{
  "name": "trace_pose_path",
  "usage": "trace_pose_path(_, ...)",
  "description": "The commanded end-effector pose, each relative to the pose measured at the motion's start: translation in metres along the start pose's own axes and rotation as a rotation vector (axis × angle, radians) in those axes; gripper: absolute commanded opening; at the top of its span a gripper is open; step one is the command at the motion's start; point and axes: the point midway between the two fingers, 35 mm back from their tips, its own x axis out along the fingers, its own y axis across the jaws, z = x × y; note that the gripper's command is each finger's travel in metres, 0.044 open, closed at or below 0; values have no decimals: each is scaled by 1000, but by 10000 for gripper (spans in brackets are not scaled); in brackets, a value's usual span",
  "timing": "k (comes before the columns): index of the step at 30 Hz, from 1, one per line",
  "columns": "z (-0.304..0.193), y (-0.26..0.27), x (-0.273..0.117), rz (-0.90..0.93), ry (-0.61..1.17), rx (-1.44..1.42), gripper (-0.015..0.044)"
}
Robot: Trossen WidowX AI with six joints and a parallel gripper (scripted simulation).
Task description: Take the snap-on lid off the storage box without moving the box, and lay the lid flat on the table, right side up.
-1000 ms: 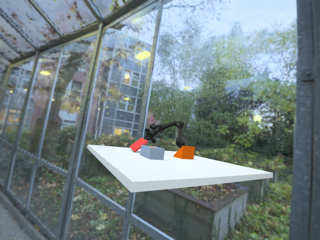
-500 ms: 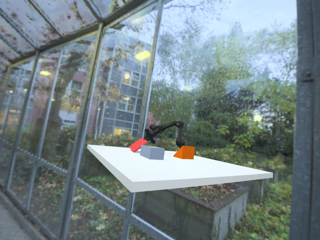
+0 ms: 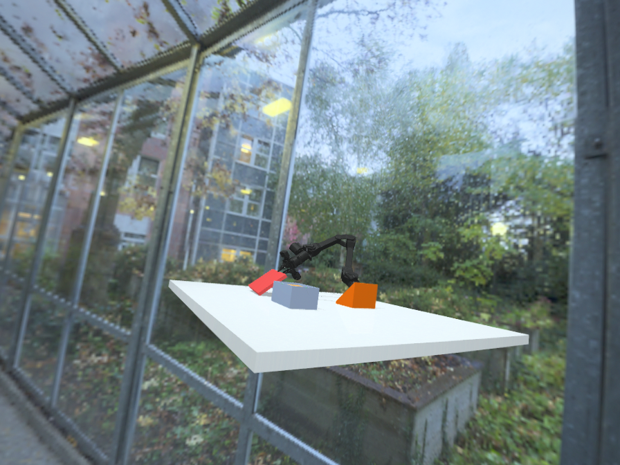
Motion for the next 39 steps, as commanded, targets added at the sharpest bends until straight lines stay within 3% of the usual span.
trace_pose_path(1, -5, -7, 5, -14, 13, -11, 0)
trace_pose_path(39, -5, -31, 24, -15, 12, -13, 0)
